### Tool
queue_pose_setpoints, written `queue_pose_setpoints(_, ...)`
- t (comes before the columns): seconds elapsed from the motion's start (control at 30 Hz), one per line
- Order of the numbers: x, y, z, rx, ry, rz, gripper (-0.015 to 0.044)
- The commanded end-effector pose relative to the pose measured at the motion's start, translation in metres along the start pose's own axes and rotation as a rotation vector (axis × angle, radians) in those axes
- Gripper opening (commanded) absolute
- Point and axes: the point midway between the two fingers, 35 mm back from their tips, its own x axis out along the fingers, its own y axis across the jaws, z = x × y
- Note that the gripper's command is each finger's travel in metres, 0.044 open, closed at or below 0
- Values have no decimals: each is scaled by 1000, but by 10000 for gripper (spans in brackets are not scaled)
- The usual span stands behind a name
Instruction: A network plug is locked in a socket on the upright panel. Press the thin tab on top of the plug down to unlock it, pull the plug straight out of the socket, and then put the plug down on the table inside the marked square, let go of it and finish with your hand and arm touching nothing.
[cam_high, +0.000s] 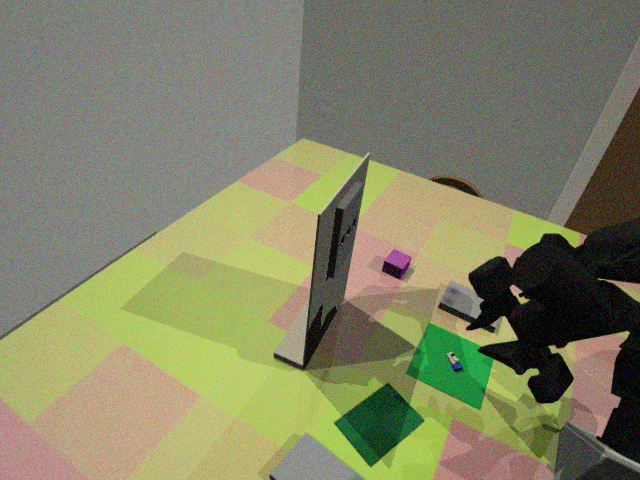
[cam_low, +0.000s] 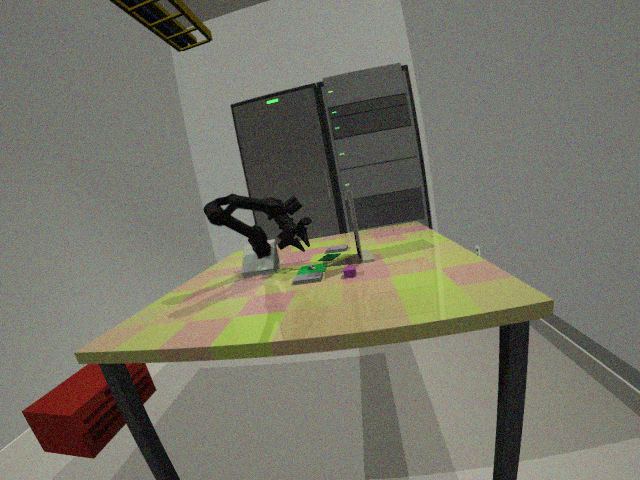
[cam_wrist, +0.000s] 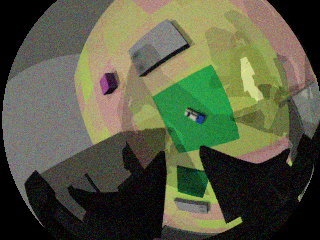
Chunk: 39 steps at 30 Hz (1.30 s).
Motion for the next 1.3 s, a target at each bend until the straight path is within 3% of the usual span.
queue_pose_setpoints(0.0,-4,3,0,-2,-7,4,156)
queue_pose_setpoints(1.27,-35,22,5,-8,-8,25,156)
